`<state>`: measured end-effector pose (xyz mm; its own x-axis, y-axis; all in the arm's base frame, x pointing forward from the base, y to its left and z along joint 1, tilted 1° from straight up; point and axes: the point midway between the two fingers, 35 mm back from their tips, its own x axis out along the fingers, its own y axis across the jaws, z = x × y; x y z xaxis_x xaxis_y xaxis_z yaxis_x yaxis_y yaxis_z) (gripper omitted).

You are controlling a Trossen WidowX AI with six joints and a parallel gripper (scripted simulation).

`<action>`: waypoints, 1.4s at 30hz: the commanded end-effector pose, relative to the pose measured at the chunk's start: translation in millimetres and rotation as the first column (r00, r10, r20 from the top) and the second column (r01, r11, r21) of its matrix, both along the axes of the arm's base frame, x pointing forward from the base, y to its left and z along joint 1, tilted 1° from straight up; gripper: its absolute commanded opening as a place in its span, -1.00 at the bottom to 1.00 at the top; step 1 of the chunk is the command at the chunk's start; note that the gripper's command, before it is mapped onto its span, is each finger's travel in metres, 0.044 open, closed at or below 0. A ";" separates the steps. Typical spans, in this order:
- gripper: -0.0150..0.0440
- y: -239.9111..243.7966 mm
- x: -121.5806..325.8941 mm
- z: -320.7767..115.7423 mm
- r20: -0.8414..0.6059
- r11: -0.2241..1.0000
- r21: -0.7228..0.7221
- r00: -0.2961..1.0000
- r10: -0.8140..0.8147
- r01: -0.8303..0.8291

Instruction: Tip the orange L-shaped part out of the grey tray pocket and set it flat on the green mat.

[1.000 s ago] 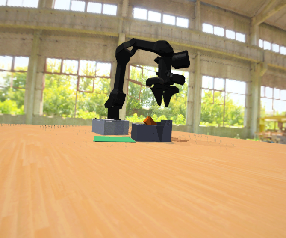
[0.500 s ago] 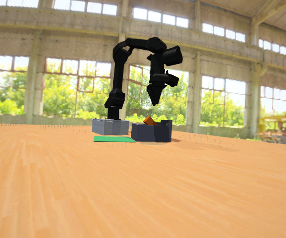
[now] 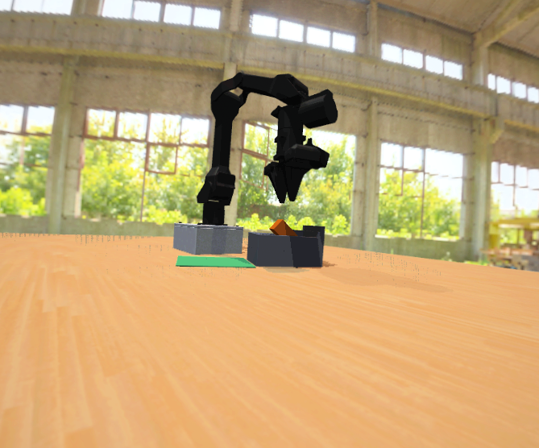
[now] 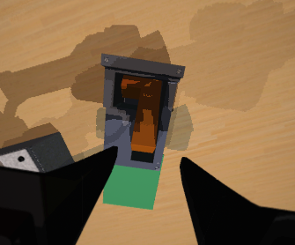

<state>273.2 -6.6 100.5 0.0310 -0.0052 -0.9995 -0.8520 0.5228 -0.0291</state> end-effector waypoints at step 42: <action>0.37 -0.5 -1.0 -66.0 -0.010 1.000 0.000 1.000 0.002 -0.002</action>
